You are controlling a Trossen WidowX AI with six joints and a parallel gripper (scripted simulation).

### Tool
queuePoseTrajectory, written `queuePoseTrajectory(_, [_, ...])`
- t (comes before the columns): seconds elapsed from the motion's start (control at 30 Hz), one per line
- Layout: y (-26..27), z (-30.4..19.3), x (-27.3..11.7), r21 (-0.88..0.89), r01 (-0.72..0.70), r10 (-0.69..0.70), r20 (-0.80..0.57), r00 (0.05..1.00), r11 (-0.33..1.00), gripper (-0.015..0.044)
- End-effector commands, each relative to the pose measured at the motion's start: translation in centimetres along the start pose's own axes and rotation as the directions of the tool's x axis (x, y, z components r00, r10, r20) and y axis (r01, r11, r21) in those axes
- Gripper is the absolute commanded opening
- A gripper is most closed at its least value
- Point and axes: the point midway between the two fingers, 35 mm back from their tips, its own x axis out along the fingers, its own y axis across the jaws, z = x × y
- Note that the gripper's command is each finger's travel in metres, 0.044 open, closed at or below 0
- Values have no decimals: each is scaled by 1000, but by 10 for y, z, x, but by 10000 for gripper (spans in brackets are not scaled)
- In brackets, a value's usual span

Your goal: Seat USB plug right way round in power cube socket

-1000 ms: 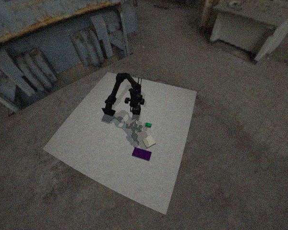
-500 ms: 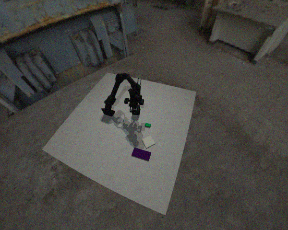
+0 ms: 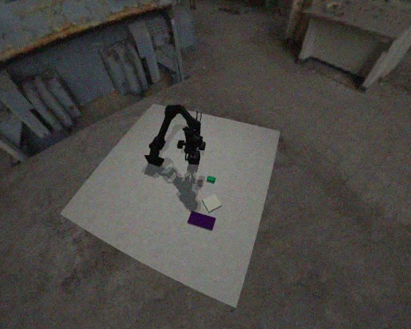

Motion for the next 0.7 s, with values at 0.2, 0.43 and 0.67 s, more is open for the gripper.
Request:
queuePoseTrajectory(0.2, [0, 0, 0, 0, 0, 0, 0, 1000, 1000, 26])
queuePoseTrajectory(0.43, [0, 0, 0, 0, 0, 0, 0, 1000, 1000, 95])
queuePoseTrajectory(0.67, [0, 0, 0, 0, 0, 0, 0, 1000, 1000, 95])
